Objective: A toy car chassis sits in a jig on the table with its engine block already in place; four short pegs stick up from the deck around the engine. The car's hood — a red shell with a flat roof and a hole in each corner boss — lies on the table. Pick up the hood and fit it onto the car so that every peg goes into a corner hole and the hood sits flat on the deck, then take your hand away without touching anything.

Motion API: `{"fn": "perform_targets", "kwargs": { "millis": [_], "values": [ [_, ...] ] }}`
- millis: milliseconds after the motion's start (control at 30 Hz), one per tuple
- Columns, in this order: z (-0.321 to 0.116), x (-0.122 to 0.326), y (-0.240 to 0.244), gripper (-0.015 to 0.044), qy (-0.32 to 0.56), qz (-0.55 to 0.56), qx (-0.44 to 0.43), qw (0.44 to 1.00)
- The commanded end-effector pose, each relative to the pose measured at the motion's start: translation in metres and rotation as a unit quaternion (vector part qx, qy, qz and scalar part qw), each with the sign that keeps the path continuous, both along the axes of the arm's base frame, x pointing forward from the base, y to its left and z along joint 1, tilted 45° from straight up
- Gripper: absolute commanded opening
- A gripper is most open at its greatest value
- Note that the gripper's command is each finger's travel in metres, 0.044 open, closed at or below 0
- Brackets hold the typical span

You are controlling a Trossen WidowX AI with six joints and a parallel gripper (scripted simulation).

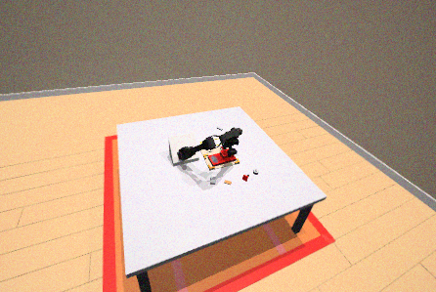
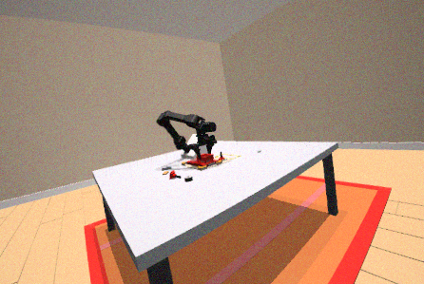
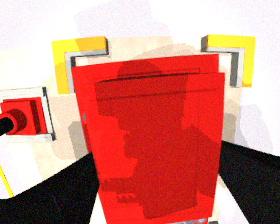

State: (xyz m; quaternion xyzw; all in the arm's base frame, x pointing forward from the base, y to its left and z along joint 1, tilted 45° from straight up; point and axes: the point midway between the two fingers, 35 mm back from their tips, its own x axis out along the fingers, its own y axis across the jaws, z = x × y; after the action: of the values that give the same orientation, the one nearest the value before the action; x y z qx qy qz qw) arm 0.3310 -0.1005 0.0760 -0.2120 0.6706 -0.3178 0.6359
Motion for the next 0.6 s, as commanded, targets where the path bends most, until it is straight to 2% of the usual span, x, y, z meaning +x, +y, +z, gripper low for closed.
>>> {"fn": "perform_targets", "kwargs": {
  "millis": [0, 567],
  "values": [
    [-0.0019, -0.0006, -0.0013, 0.0, 0.002, 0.002, -0.001, 1.0],
    [0.0001, -0.0001, 0.0007, 0.0, 0.002, 0.002, -0.001, 1.0]
  ]
}}
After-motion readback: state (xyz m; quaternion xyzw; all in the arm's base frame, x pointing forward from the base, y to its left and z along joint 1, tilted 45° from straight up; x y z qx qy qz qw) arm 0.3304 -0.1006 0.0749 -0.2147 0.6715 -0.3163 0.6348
